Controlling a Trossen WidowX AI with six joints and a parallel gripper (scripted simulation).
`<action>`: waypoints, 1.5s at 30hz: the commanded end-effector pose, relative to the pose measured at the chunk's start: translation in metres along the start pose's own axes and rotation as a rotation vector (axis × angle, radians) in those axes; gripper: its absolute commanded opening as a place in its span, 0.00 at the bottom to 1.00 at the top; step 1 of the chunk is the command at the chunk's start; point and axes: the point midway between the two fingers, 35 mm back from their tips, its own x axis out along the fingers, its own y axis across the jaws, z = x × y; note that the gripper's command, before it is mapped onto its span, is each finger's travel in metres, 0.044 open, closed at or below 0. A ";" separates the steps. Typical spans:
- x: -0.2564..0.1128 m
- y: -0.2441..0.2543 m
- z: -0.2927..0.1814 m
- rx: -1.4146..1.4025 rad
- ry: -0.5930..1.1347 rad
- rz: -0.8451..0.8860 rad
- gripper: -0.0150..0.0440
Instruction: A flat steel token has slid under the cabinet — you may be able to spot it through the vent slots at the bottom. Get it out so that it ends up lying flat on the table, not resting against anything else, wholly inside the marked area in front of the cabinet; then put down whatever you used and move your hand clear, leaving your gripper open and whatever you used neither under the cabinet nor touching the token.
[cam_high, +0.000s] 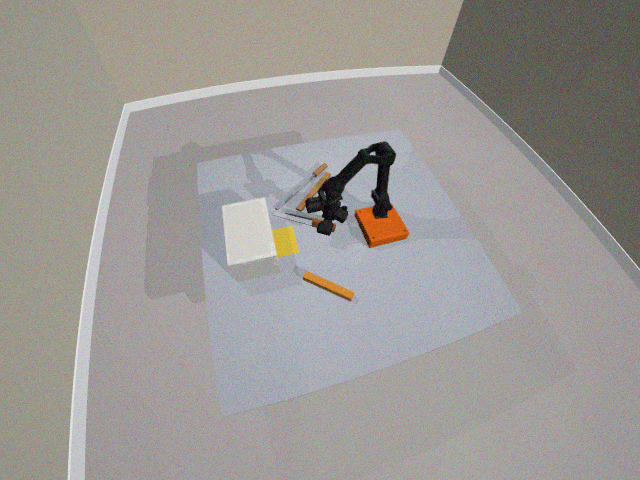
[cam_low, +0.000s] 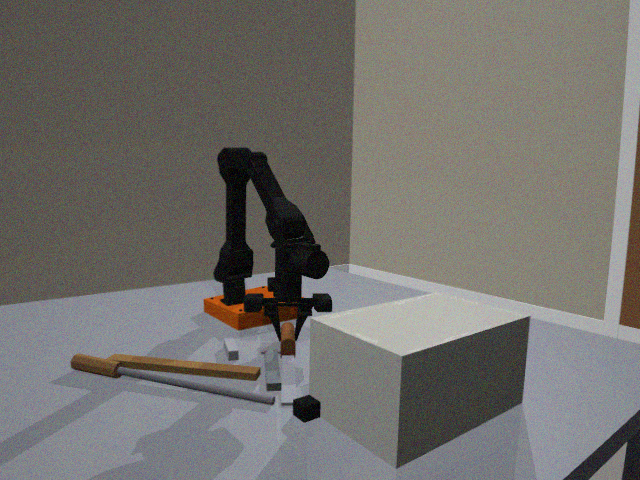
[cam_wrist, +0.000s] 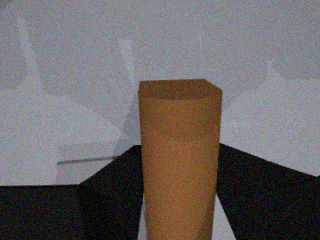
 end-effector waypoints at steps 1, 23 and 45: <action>0.000 0.005 -0.003 0.000 0.004 0.001 0.25; 0.000 0.020 -0.012 0.000 0.004 0.003 0.25; 0.000 0.023 -0.012 0.000 0.004 0.003 0.25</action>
